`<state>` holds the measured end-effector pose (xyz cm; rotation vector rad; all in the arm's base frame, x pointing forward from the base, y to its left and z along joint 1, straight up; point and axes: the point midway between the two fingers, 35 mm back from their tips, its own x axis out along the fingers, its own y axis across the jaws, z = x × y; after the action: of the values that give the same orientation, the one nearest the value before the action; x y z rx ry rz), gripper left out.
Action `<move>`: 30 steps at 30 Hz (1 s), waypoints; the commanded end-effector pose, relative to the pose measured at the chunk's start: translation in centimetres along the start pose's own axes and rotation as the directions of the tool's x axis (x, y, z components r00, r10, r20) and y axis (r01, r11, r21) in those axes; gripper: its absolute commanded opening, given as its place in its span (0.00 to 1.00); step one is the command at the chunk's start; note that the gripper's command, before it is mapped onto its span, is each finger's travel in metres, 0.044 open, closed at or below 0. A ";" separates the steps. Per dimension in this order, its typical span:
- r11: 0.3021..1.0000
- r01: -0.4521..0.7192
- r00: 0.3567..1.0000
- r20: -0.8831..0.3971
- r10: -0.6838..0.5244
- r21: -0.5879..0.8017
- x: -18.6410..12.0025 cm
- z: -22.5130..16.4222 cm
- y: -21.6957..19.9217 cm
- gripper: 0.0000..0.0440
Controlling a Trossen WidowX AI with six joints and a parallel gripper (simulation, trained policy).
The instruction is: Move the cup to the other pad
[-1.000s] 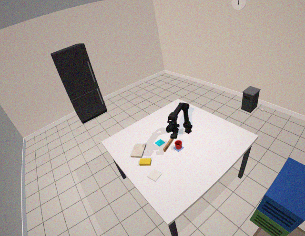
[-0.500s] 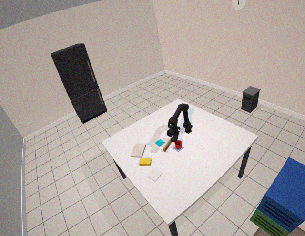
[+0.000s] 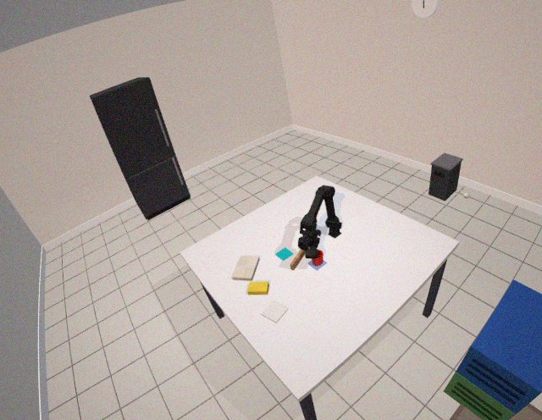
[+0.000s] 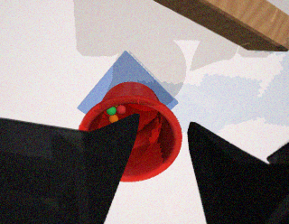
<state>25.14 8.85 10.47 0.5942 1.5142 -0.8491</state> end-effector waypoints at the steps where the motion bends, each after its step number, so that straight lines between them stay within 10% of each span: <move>1: 1.000 0.014 1.000 0.002 -0.014 -0.016 1.1 -0.1 -0.1 0.42; 9: 0.997 0.026 1.000 -0.005 -0.026 -0.073 3.6 -0.3 -0.1 0.40; 17: 0.993 0.008 1.000 0.013 -0.007 -0.119 4.4 0.2 0.0 0.02; 30: 0.995 -0.070 0.997 0.014 0.072 -0.071 1.4 1.0 0.2 0.00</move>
<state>25.40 8.06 8.22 0.5544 1.5083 -0.7445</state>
